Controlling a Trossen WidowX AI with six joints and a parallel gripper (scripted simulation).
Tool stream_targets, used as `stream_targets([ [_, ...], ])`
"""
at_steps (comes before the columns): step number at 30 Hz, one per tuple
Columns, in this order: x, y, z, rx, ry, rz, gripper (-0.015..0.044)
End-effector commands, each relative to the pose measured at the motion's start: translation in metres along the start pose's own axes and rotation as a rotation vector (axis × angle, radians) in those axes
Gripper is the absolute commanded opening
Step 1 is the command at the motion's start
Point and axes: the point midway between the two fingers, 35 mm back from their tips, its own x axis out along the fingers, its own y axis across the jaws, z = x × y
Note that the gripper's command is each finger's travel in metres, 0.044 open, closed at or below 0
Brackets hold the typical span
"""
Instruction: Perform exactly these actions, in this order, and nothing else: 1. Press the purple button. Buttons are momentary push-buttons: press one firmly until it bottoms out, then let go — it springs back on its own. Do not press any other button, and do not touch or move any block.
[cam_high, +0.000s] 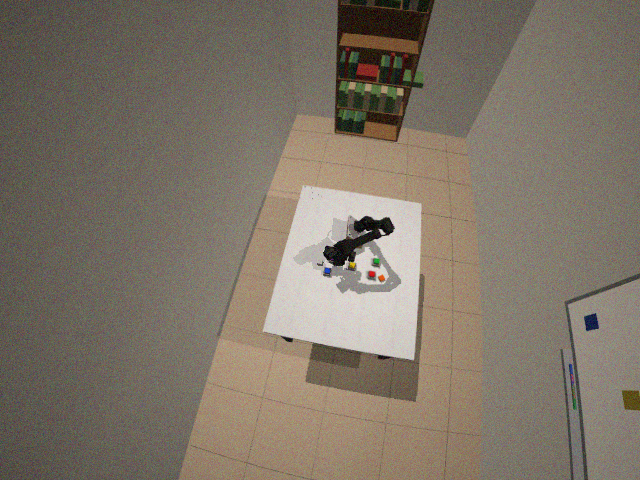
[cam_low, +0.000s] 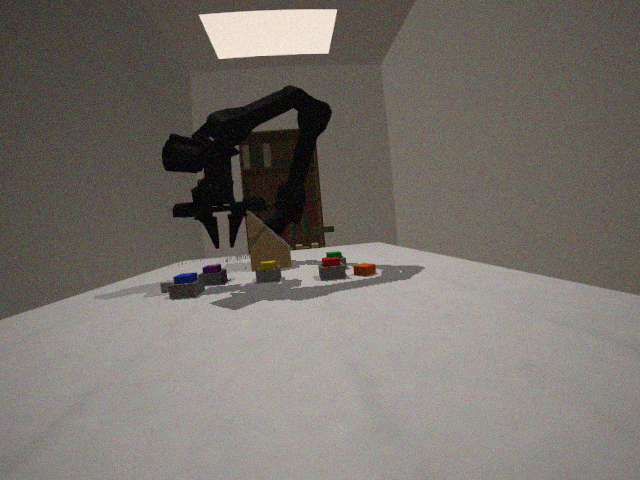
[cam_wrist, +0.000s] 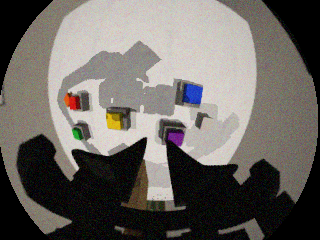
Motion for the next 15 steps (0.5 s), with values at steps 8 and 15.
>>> stream_targets([
  [8,-0.044,0.188,0.031,-0.027,-0.031,-0.014,0.0400],
  [15,-0.054,0.281,-0.007,-0.036,-0.013,0.031,0.0400],
])
